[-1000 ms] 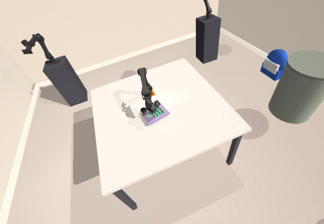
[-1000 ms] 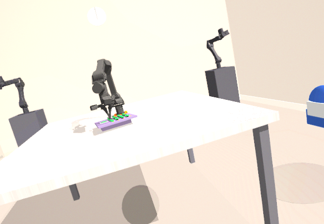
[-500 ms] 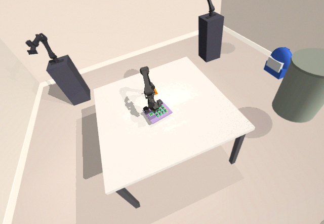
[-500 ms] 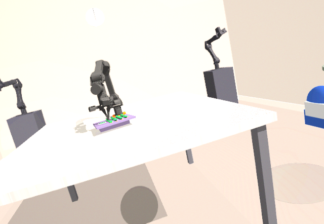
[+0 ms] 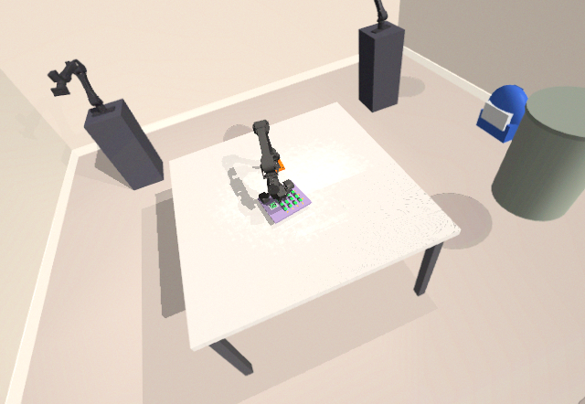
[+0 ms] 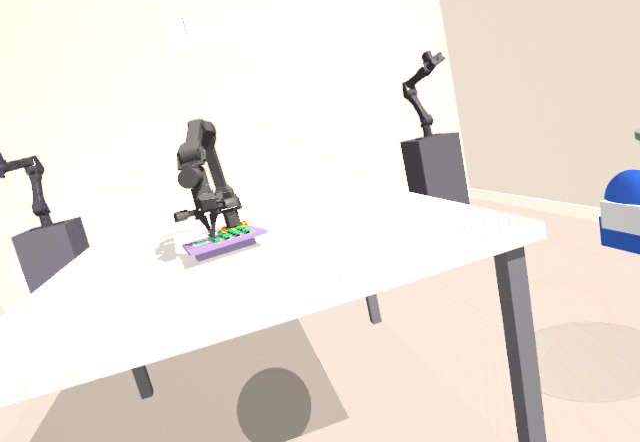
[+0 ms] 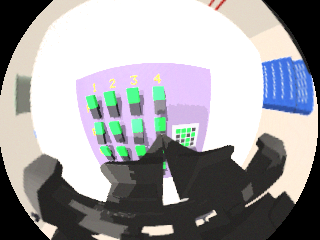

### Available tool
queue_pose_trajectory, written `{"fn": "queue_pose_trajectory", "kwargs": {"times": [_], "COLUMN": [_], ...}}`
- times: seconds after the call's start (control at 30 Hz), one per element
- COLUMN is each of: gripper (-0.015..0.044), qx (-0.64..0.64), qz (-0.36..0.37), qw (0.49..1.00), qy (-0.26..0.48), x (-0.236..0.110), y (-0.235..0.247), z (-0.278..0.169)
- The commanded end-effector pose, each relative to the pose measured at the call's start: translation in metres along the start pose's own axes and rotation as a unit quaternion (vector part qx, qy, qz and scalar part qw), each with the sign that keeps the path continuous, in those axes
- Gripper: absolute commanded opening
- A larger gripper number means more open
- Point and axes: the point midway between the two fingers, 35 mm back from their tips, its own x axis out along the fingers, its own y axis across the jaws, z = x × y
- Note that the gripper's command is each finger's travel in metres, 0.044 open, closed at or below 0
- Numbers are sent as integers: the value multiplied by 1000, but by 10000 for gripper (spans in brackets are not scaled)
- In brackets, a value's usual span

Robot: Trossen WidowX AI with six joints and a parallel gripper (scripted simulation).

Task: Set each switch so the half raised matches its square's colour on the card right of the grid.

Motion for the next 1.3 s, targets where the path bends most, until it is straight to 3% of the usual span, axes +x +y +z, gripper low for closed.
{"fn": "queue_pose_trajectory", "kwargs": {"times": [0.0, 0.2, 0.43, 0.57, 0.77, 0.9, 1.0, 1.27], "gripper": [0, 0, 0, 0, 0, 0, 0, 0], "qx": [-2, 0, -2, -2, -2, -2, -2, -2], "qz": [2, 0, 2, 3, 6, 6, 6, 6], "qw": [1000, 1000, 1000, 1000, 1000, 1000, 1000, 1000], "qy": [-1, 0, 12, 12, 13, 14, 25, 25], "x": [1, -1, -64, -64, -64, -61, -32, -21], "y": [1, 0, 0, 11, 91, 93, 94, 94], "z": [0, 0, 3, 2, -18, -18, -18, -19]}}
